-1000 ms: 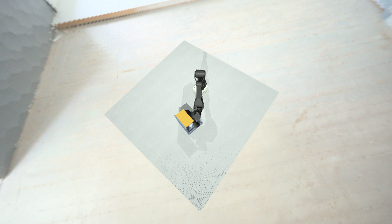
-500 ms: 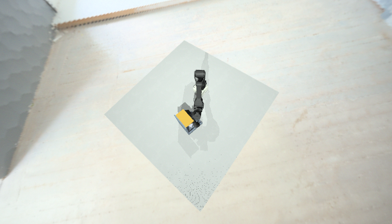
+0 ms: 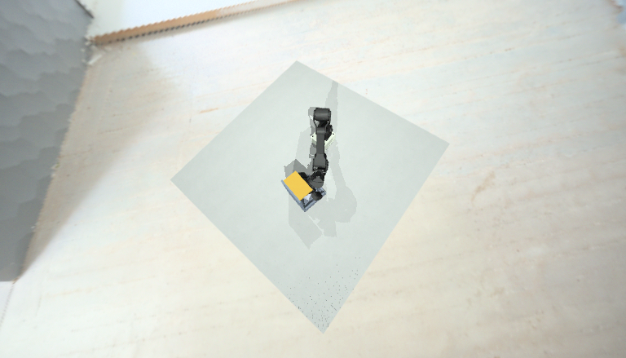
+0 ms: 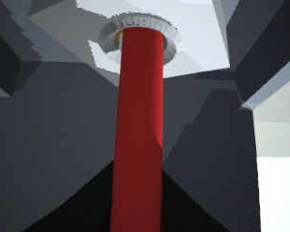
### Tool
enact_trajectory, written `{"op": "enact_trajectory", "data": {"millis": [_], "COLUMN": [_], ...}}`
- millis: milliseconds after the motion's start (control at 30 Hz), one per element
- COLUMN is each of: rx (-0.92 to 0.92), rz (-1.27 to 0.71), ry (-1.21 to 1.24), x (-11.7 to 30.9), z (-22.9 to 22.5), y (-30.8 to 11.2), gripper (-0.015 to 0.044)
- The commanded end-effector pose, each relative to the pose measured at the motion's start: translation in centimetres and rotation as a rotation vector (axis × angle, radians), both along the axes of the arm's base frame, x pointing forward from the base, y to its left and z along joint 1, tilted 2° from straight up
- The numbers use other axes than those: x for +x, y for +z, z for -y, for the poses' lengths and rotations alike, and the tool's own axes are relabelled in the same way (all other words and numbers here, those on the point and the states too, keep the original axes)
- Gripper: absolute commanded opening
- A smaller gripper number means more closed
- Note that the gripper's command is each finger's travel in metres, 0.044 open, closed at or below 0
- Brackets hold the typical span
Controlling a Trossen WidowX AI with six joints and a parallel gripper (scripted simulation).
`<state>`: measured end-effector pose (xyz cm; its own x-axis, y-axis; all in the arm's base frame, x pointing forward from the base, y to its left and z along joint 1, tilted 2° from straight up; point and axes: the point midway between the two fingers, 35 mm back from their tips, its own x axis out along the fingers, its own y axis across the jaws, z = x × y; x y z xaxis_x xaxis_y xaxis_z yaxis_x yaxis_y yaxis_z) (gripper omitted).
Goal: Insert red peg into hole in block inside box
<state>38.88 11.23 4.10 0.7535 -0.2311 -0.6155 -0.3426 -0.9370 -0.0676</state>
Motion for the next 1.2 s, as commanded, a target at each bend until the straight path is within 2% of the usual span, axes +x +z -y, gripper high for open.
{"op": "enact_trajectory", "data": {"millis": [0,233,267,500,533,1167], "rx": [-0.009,-0.009,0.0,0.0,0.0,-0.003], "rz": [-0.029,-0.029,0.0,0.0,0.0,-0.014], "ry": [0.006,0.006,0.0,0.0,0.0,0.003], "x": [-0.4,-0.4,0.0,0.0,0.0,-1.1], "z": [0.1,0.1,0.0,0.0,0.0,-0.4], "y": [-1.0,-1.0,0.0,0.0,0.0,2.3], "gripper": [0.0,0.0,0.0026,0.021,0.022,0.022]}}
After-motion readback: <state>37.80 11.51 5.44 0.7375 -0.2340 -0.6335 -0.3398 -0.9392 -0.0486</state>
